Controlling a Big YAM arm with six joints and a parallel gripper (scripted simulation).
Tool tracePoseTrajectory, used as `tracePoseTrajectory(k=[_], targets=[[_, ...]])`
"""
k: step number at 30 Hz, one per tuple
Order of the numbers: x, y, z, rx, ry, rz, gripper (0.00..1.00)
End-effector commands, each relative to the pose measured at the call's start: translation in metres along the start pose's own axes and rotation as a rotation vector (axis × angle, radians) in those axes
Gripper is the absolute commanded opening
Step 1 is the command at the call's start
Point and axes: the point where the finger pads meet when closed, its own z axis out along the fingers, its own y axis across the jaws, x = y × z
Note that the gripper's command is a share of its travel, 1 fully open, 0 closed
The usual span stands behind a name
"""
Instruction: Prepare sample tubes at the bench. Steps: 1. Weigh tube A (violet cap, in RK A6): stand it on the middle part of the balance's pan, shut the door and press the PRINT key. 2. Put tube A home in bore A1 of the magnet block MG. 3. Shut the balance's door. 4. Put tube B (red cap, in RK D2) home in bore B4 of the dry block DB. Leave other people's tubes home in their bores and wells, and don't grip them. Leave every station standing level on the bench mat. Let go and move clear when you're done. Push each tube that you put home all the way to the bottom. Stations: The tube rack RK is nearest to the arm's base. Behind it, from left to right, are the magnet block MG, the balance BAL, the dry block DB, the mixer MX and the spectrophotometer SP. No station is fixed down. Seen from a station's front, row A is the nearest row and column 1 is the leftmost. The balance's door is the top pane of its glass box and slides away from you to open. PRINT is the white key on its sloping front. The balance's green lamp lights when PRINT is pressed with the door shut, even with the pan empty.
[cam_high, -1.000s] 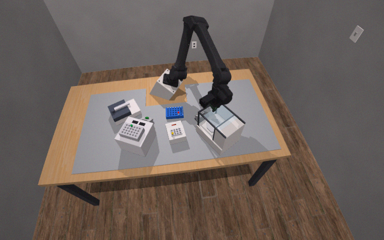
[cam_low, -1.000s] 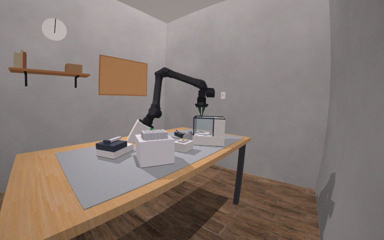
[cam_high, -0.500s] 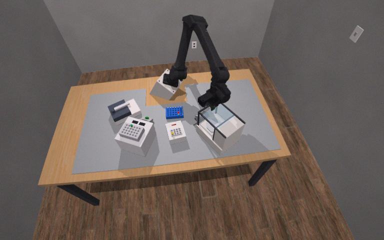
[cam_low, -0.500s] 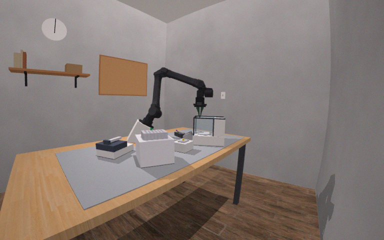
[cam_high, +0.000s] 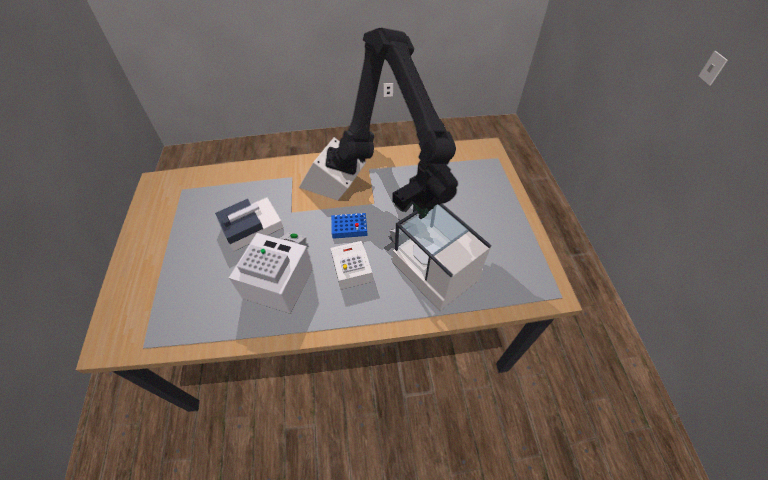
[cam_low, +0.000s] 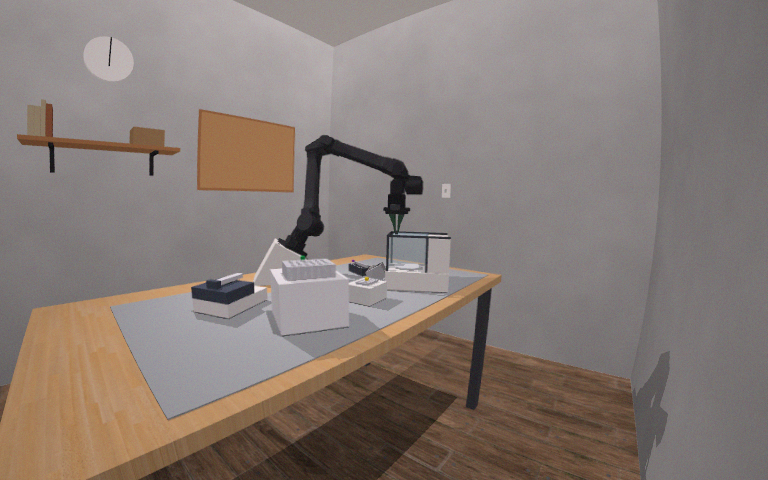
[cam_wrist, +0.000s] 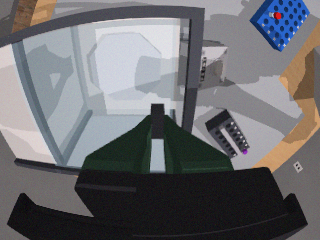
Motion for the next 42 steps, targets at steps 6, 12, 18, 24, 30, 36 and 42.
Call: tracePoseTrajectory(k=[6,12,18,24,30,36,42], targets=[[-0.002,-0.009,-0.007,-0.023,-0.01,-0.007,0.06],[0.0,-0.016,-0.006,-0.007,-0.006,-0.003,0.06],[0.0,-0.016,-0.006,-0.007,-0.006,-0.003,0.06],[0.0,-0.016,-0.006,-0.007,-0.006,-0.003,0.06],[0.0,-0.016,-0.006,-0.007,-0.006,-0.003,0.06],[0.0,-0.016,-0.006,-0.007,-0.006,-0.003,0.06],[0.0,-0.016,-0.006,-0.007,-0.006,-0.003,0.06]])
